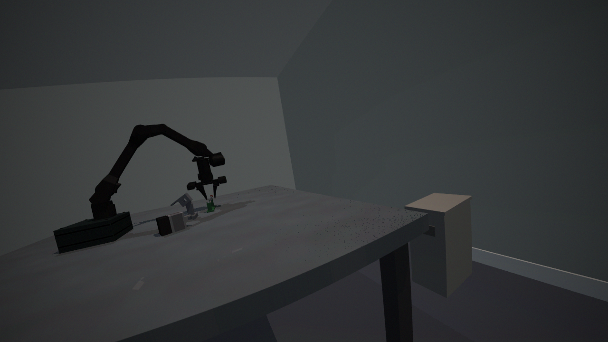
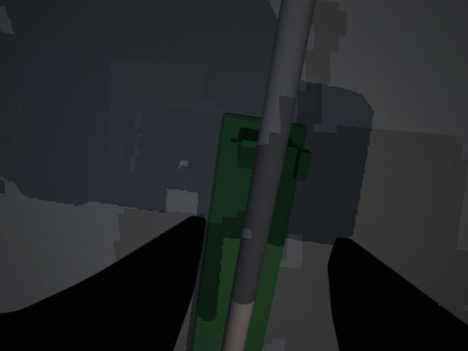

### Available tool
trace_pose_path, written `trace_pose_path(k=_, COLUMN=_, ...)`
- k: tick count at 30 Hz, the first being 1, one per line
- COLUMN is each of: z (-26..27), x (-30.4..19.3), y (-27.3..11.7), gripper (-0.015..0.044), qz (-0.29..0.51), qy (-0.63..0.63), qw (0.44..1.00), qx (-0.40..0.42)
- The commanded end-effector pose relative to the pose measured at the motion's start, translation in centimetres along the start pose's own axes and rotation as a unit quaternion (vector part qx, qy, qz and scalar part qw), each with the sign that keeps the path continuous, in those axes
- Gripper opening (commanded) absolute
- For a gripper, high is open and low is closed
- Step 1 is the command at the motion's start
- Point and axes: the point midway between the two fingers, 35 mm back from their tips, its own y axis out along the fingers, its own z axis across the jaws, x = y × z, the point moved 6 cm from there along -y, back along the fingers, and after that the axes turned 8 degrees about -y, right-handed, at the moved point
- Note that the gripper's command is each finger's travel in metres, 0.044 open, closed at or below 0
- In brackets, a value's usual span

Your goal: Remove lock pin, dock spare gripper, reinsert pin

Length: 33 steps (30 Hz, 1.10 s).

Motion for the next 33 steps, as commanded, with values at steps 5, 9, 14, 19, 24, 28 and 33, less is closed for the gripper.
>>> trace_pose_path(k=5, z=0.2, x=-0.3, y=1.7, gripper=0.0180, qz=0.003, qy=-0.001, qw=1.000, qx=0.005)
trace_pose_path(k=9, z=0.3, x=-0.4, y=2.3, gripper=0.0180, qz=0.003, qy=-0.001, qw=1.000, qx=0.005)
trace_pose_path(k=14, z=0.4, x=-0.5, y=2.8, gripper=0.0180, qz=0.003, qy=-0.001, qw=1.000, qx=0.006)
trace_pose_path(k=19, z=0.4, x=-0.5, y=2.8, gripper=0.0180, qz=0.003, qy=-0.001, qw=1.000, qx=0.006)
trace_pose_path(k=24, z=0.4, x=-0.5, y=2.8, gripper=0.0127, qz=0.003, qy=-0.001, qw=1.000, qx=0.006)
trace_pose_path(k=28, z=0.4, x=-0.5, y=2.8, gripper=0.0022, qz=0.003, qy=-0.001, qw=1.000, qx=0.006)
trace_pose_path(k=33, z=0.4, x=-0.5, y=2.8, gripper=0.0000, qz=0.003, qy=-0.001, qw=1.000, qx=0.006)
